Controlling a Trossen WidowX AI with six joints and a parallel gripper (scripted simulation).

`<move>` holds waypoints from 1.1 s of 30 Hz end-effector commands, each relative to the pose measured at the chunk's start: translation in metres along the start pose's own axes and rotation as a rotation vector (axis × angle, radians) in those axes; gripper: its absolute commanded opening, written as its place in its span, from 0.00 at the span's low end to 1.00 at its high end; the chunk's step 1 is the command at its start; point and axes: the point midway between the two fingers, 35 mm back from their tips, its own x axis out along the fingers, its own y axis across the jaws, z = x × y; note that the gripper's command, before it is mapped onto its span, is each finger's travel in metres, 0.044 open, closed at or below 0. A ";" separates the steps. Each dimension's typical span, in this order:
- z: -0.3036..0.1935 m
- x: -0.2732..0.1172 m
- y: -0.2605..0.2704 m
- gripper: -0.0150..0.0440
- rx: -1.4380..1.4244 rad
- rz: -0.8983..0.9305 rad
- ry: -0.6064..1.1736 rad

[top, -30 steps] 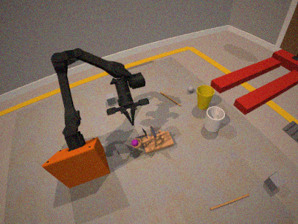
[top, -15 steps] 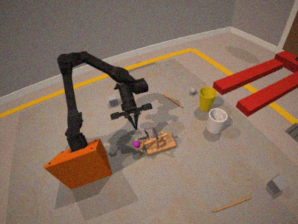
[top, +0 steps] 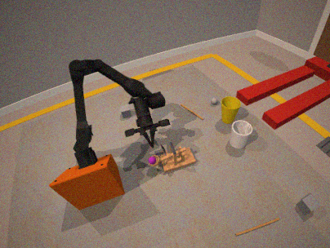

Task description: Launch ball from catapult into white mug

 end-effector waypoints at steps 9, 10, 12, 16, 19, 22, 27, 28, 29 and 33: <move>0.016 0.015 0.002 0.25 0.001 0.006 -0.004; 0.017 0.016 0.003 0.25 0.001 0.006 -0.004; 0.019 0.019 0.003 0.25 0.001 0.006 -0.004; 0.024 0.023 0.004 0.25 0.001 0.006 -0.004; 0.027 0.027 0.004 0.25 0.001 0.007 -0.004; 0.031 0.030 0.005 0.25 0.001 0.007 -0.005; 0.037 0.036 0.007 0.25 0.001 0.007 -0.005; 0.038 0.037 0.007 0.25 0.001 0.007 -0.005; 0.039 0.039 0.007 0.25 0.001 0.008 -0.005; 0.047 0.047 0.008 0.25 0.001 0.008 -0.005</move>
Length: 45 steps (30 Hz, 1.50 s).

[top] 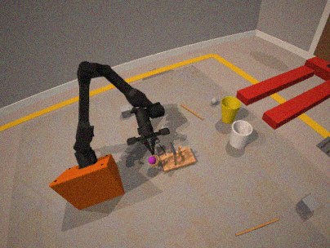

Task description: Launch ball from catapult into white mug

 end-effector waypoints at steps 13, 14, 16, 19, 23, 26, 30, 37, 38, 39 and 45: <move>-0.022 -0.093 -0.004 0.25 -0.003 -0.002 0.000; -0.027 -0.105 -0.001 0.25 -0.003 -0.002 0.000; -0.032 -0.117 0.001 0.25 -0.003 -0.003 0.001; -0.033 -0.118 0.002 0.25 -0.003 -0.003 0.001; -0.025 -0.104 -0.014 0.43 0.072 -0.025 -0.036; -0.025 -0.105 -0.027 0.57 0.150 -0.039 -0.072; -0.027 -0.107 -0.046 0.74 0.255 -0.058 -0.119; -0.039 -0.109 -0.084 1.00 0.457 -0.097 -0.200; -0.041 -0.109 -0.089 1.00 0.486 -0.102 -0.211; -0.043 -0.110 -0.095 1.00 0.514 -0.107 -0.223; -0.053 -0.111 -0.127 1.00 0.681 -0.119 -0.316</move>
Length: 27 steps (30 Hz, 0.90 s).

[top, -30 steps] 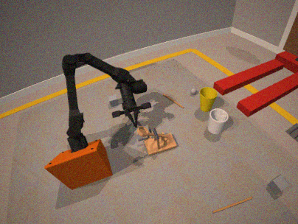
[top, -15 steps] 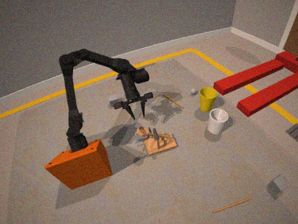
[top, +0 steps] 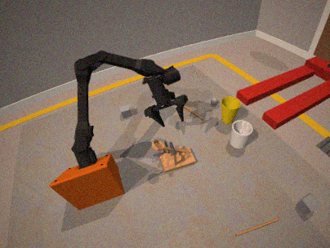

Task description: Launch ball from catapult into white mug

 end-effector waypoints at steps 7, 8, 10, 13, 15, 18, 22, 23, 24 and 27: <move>0.014 0.003 -0.058 1.00 0.283 -0.005 -0.153; 0.015 0.002 -0.064 1.00 0.312 -0.004 -0.171; 0.017 0.002 -0.077 1.00 0.370 -0.002 -0.206; 0.018 0.001 -0.097 1.00 0.454 0.003 -0.258; 0.018 0.001 -0.110 1.00 0.511 0.007 -0.294; 0.017 0.000 -0.131 1.00 0.595 0.015 -0.348; 0.013 -0.002 -0.158 1.00 0.704 0.029 -0.420; 0.012 -0.002 -0.164 1.00 0.730 0.033 -0.438; 0.010 -0.003 -0.171 1.00 0.756 0.037 -0.456; 0.005 -0.005 -0.192 1.00 0.837 0.052 -0.513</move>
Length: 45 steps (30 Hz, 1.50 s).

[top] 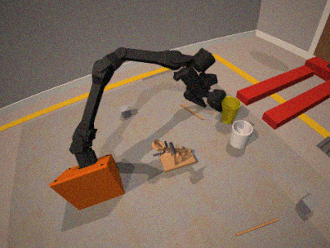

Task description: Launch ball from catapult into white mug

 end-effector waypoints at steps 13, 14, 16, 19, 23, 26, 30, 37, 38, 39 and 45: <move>0.041 -0.015 -0.094 1.00 0.378 0.107 -0.238; 0.041 -0.015 -0.094 1.00 0.378 0.107 -0.238; 0.041 -0.015 -0.094 1.00 0.378 0.107 -0.238; 0.038 -0.013 -0.100 1.00 0.387 0.100 -0.234; 0.038 -0.013 -0.100 1.00 0.387 0.100 -0.234; 0.038 -0.013 -0.100 1.00 0.387 0.100 -0.234; 0.041 -0.014 -0.096 1.00 0.379 0.105 -0.236; 0.040 -0.015 -0.099 1.00 0.377 0.098 -0.238; 0.040 -0.015 -0.099 1.00 0.377 0.098 -0.238; 0.040 -0.015 -0.099 1.00 0.377 0.098 -0.238; 0.040 -0.015 -0.099 1.00 0.377 0.098 -0.238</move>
